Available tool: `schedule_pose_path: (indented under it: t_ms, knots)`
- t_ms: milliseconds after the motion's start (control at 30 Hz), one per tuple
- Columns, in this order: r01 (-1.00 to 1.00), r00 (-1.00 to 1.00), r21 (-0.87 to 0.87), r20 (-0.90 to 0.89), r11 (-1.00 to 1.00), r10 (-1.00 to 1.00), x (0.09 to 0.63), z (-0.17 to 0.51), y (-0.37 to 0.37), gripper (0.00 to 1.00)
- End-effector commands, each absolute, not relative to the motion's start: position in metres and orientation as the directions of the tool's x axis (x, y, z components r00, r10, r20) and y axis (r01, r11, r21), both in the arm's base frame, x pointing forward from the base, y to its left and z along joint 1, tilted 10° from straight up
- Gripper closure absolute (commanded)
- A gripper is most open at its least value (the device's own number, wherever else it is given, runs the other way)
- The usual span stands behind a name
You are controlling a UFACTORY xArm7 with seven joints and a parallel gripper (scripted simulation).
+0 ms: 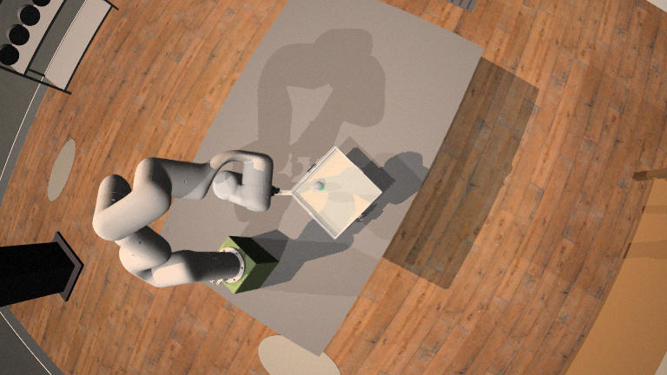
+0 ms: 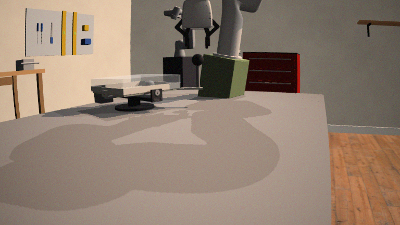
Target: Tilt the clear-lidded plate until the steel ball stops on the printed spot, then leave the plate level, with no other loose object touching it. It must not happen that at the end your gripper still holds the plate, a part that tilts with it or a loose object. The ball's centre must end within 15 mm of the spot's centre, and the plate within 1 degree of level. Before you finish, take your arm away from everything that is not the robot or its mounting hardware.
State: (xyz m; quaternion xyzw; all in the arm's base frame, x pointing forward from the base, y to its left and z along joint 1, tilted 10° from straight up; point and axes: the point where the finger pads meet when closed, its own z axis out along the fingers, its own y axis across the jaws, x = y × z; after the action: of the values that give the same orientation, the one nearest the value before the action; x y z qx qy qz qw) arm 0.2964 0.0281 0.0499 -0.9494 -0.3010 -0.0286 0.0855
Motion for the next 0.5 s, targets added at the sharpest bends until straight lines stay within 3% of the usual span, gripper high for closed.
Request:
schedule_pose_path:
  t_ms: [0,167,200,467]
  knots:
    - [0.576,0.818,-0.144,0.107,-0.805,0.566,0.2971,0.0523,0.0273,0.39]
    - [0.576,0.818,-0.144,0.107,-0.805,0.566,0.2971,0.0526,0.0273,0.39]
    - [0.576,0.818,-0.144,0.107,-0.805,0.566,0.2971,0.0526,0.0273,0.0]
    - [0.576,0.818,-0.144,0.107,-0.805,0.566,0.2971,0.0526,0.0273,0.0]
